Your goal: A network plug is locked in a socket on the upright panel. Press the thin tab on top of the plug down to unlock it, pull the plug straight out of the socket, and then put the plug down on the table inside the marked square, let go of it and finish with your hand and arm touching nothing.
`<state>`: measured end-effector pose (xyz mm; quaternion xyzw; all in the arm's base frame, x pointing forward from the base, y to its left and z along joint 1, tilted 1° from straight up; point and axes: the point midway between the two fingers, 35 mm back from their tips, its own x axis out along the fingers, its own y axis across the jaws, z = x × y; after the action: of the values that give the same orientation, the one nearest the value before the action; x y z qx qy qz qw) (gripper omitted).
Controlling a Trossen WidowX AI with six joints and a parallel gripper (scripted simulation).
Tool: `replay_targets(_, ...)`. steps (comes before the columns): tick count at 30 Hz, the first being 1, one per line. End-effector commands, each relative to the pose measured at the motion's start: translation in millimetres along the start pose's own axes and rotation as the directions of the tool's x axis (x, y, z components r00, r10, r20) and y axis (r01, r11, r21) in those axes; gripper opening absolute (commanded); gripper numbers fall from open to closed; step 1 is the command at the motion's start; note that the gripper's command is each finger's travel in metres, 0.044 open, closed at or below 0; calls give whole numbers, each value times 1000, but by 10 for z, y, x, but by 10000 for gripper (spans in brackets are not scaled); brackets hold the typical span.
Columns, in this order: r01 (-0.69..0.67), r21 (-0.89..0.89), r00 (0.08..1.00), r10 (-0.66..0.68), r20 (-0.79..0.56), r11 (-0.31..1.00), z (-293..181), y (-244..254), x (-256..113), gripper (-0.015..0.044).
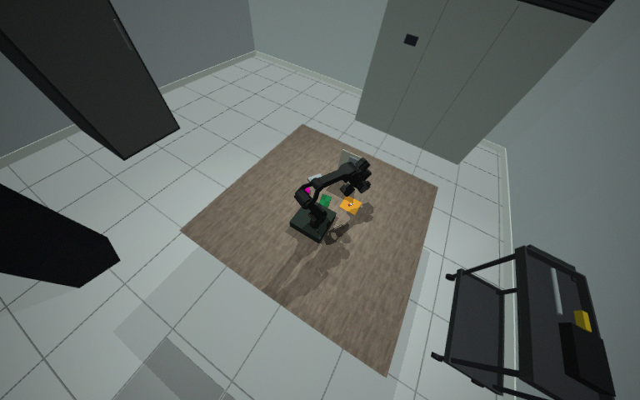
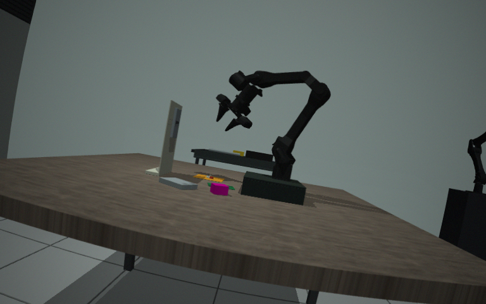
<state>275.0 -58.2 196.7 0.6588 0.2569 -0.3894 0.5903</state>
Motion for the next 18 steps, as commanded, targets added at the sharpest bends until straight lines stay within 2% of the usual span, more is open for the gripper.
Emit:
replay_targets(1, -7, -3, 1000, 7, -2, 1000, -3, 16, -25, 366)
replay_targets(4, -7, -3, 1000, 7, -2, 1000, -3, 16, -25, 440)
replay_targets(18, -7, -3, 1000, 7, -2, 1000, -3, 16, -25, 440)
